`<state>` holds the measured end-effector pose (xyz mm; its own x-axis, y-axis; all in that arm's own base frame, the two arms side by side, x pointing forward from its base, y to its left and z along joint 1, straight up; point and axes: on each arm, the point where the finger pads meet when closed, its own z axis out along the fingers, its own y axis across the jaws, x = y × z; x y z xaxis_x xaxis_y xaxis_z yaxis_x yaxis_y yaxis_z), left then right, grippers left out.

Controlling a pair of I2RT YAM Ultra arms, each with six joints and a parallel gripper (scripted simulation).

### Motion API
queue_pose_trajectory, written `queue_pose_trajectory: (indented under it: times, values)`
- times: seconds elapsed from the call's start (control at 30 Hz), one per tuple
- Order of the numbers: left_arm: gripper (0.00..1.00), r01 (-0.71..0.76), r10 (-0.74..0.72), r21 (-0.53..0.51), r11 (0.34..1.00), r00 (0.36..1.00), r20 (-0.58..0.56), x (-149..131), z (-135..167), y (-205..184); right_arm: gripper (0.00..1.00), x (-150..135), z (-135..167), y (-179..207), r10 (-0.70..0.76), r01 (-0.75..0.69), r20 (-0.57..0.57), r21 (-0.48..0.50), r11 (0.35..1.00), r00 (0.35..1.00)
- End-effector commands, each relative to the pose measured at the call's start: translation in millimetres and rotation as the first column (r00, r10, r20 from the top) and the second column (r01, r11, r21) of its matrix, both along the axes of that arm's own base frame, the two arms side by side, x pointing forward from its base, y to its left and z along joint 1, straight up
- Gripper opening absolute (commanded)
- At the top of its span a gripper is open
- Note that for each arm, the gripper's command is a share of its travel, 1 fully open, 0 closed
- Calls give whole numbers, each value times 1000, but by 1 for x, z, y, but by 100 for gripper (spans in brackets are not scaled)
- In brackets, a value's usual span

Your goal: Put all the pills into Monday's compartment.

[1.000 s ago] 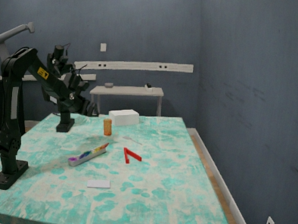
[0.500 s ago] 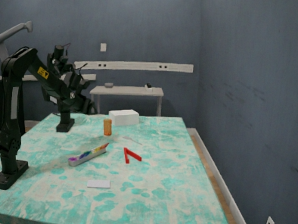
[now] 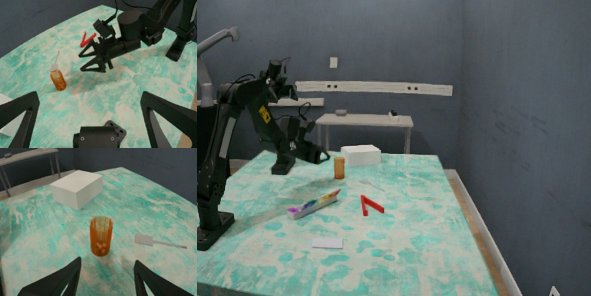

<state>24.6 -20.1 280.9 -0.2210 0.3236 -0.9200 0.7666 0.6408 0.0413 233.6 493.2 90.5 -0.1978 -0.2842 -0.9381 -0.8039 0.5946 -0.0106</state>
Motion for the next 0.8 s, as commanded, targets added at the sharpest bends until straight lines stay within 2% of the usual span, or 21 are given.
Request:
queue_pose_trajectory:
  times: [0.0, 0.27, 0.4, 0.77]
  values:
    - [100, 0, 0, 5, 1000, 1000, 2, 2, 5, -3, 65, 8, 16, 18, -67, 53, 84, 160, 986, 994]
    - [100, 0, 0, 5, 1000, 1000, 2, 2, 5, -3, 65, 6, -21, 36, -92, 71, 112, 181, 981, 989]
    - [100, 0, 0, 5, 1000, 1000, 2, 2, 5, -3, 65, 5, -34, 40, -88, 70, 109, 161, 985, 990]
    - [100, 0, 0, 5, 1000, 1000, 2, 2, 5, -3, 65, 6, -29, 40, -84, 66, 107, 169, 983, 991]
